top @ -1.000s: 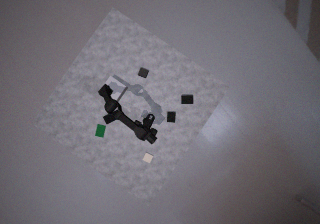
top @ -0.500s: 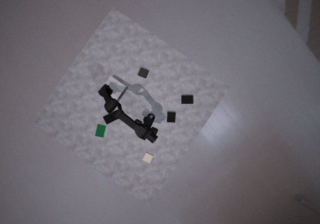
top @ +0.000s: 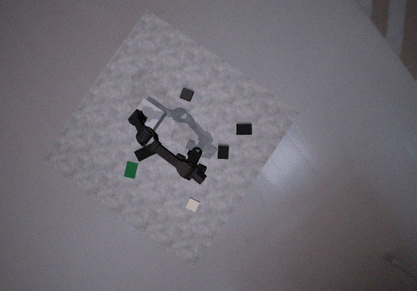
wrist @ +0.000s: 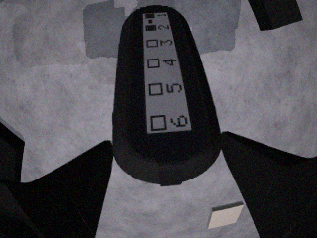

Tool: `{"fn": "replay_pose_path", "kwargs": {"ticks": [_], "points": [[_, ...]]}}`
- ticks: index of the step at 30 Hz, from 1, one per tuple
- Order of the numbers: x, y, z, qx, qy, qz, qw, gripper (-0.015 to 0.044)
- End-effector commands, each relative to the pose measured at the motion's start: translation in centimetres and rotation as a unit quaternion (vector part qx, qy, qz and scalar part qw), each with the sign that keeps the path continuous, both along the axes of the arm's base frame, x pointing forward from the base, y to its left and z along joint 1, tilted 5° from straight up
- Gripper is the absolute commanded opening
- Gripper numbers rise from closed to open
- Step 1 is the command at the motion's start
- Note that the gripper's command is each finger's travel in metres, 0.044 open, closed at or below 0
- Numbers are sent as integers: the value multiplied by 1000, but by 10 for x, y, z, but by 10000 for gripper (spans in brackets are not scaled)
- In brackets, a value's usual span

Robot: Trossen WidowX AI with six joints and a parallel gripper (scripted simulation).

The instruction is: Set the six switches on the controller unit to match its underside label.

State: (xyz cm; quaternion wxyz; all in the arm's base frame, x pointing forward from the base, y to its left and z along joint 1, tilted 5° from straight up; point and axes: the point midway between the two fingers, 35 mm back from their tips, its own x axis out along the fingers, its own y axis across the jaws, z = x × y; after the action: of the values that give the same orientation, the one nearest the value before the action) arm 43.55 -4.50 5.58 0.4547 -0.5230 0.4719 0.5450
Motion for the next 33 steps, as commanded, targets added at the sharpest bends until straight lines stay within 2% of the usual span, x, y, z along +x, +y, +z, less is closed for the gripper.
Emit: {"fn": "replay_pose_path", "kwargs": {"ticks": [1,33], "points": [[0,9,1,6,2,3,1000,336],[-4,33,11,7,2,3,1000,336]]}}
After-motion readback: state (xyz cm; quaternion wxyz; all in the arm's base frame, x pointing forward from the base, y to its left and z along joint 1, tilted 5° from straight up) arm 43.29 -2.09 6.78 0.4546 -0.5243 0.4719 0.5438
